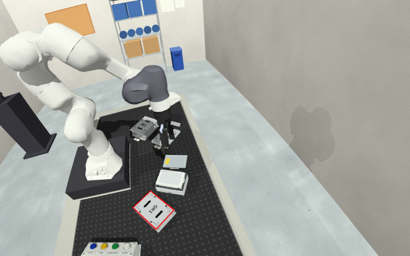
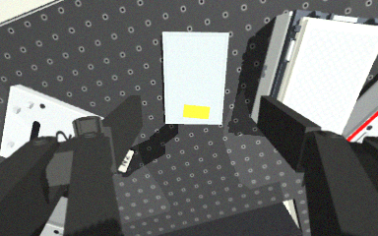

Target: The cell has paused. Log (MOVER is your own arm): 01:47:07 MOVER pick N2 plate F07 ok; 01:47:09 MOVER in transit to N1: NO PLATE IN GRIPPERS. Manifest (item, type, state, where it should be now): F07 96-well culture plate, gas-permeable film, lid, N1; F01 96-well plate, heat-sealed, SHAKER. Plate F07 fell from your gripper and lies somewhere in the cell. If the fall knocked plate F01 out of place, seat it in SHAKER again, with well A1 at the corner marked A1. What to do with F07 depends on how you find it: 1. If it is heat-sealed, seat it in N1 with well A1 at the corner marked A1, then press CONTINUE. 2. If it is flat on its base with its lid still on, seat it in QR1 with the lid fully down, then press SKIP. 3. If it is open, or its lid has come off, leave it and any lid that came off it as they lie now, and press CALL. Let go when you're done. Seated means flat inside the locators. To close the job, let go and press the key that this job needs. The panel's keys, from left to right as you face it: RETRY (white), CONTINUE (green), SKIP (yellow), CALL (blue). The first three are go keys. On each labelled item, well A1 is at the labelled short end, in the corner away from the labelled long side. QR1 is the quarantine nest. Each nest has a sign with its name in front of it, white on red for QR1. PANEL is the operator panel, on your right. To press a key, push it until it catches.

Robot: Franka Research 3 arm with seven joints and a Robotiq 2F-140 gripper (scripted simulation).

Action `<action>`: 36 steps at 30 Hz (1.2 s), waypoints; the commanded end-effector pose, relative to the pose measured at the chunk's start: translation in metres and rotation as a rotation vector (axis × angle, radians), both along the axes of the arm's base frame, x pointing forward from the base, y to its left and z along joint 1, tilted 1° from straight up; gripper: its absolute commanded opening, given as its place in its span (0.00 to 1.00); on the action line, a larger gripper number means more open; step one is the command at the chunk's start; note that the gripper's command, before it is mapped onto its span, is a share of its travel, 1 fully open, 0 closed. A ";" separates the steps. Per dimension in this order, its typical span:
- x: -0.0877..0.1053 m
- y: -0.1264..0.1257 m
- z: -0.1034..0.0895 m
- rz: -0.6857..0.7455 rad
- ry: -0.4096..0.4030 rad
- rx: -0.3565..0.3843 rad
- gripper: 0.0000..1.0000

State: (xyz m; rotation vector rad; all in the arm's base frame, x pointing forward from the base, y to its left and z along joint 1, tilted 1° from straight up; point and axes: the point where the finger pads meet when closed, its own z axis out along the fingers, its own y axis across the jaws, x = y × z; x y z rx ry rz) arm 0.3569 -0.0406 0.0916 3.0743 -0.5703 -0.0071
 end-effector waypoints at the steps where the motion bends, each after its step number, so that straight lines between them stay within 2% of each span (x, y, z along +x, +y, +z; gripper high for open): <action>1: 0.002 0.000 0.001 -0.010 -0.006 0.000 0.70; 25: 0.002 0.000 0.000 -0.010 -0.006 0.000 0.70; 36: 0.002 0.000 -0.017 -0.010 -0.006 0.000 0.70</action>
